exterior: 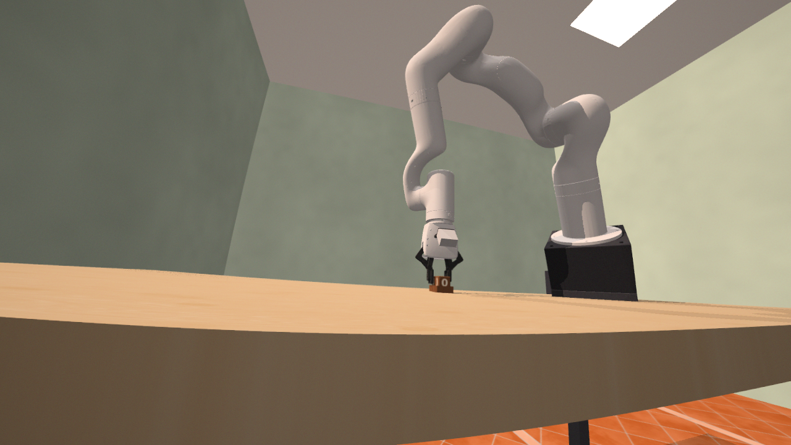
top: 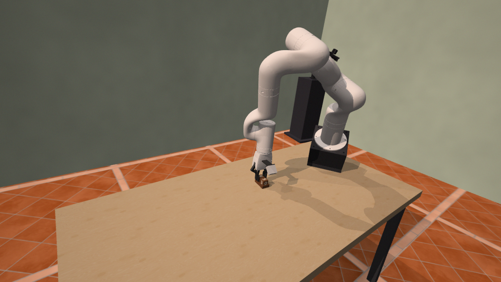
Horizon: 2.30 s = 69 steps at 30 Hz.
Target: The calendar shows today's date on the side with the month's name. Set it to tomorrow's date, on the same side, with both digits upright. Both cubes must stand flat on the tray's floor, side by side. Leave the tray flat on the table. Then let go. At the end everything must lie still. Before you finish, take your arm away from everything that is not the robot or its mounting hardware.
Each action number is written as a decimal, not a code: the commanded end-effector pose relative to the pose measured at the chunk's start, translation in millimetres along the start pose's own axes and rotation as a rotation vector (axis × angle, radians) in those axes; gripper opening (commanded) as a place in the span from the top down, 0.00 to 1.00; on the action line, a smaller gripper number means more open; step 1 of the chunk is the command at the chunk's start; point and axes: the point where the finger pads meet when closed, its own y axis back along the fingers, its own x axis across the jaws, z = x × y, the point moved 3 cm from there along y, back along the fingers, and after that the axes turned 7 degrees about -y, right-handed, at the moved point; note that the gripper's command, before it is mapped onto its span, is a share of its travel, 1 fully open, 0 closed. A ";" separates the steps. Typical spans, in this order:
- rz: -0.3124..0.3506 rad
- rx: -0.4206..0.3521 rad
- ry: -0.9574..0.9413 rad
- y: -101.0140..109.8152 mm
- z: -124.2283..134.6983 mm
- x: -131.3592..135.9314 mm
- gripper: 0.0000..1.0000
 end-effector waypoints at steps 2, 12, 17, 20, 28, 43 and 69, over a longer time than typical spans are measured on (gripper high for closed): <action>0.001 0.000 0.000 0.3 0.0 0.6 0.51; 0.001 0.000 0.000 1.4 0.0 0.6 0.51; 0.001 0.000 0.000 7.3 0.0 0.6 0.51; 0.001 0.000 0.000 19.2 0.0 0.6 0.51; 0.001 0.000 0.000 62.0 0.0 0.5 0.51; 0.001 0.000 0.000 90.3 0.0 0.5 0.51; 0.001 0.000 0.000 91.8 0.0 0.5 0.00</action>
